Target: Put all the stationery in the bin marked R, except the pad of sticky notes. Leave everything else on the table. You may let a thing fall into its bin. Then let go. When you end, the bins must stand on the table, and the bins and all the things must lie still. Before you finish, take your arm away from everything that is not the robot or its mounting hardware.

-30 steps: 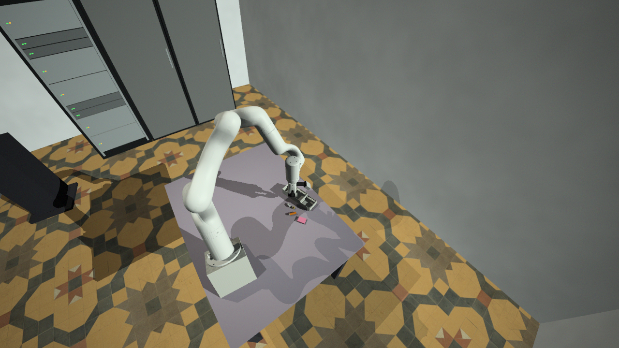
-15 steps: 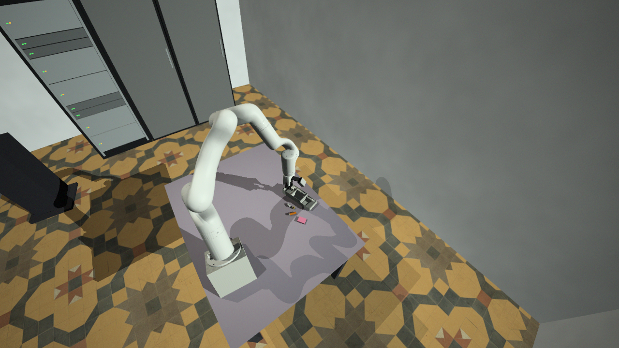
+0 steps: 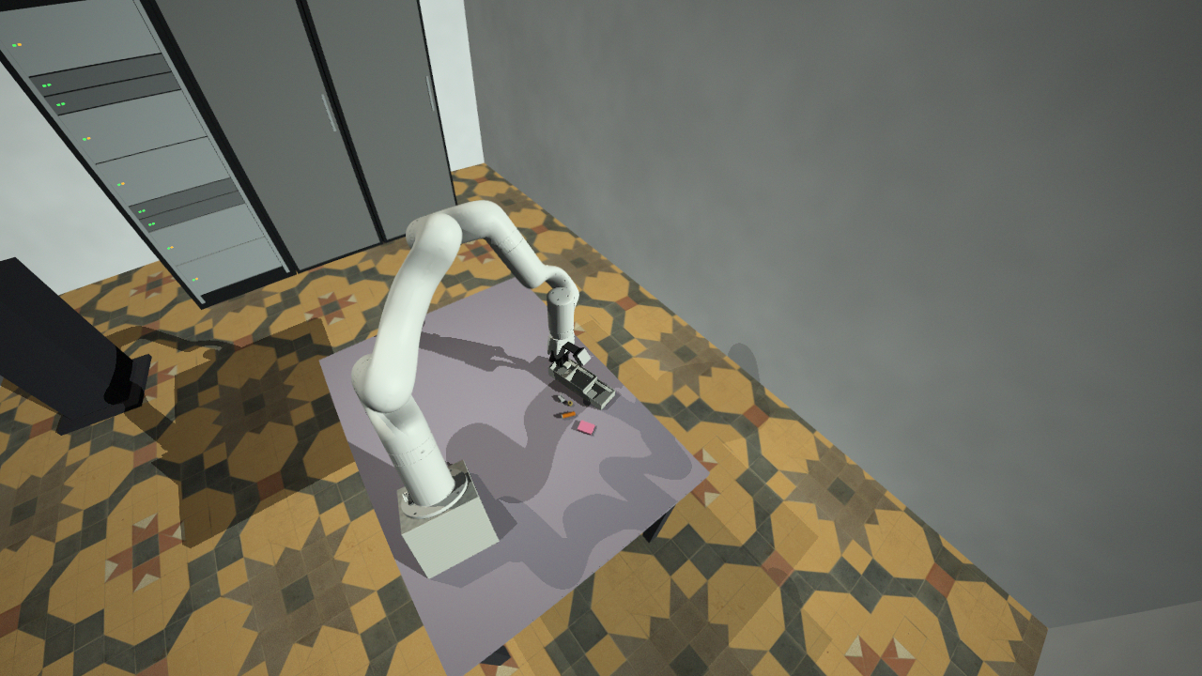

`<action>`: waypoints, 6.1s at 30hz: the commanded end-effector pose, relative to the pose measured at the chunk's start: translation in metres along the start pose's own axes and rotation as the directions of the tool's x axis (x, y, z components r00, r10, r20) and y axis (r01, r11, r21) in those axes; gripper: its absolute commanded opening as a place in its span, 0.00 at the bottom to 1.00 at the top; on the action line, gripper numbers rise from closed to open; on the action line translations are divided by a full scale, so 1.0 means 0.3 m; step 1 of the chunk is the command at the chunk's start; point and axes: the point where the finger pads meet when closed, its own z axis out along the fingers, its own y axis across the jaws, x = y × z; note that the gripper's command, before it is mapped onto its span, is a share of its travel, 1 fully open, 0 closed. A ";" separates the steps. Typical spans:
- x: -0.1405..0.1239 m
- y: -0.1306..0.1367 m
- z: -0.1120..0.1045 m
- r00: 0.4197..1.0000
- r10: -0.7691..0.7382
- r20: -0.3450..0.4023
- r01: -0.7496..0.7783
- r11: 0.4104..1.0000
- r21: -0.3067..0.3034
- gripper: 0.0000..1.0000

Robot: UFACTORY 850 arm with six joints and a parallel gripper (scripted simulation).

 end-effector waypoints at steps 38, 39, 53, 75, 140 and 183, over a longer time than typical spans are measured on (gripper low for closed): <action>0.007 0.002 0.137 1.000 0.008 -0.002 -0.008 1.000 -0.009 0.00; 0.007 0.002 0.144 1.000 0.008 -0.002 -0.008 1.000 -0.009 0.00; 0.007 0.002 0.169 1.000 0.008 -0.002 -0.008 1.000 -0.009 0.00; 0.007 0.002 0.169 1.000 0.008 -0.002 -0.008 1.000 -0.009 0.29; 0.257 0.319 -0.022 0.947 0.322 -0.005 -0.322 0.947 -0.008 0.29; 0.238 0.297 -0.021 0.947 0.322 -0.005 -0.322 0.947 -0.008 0.29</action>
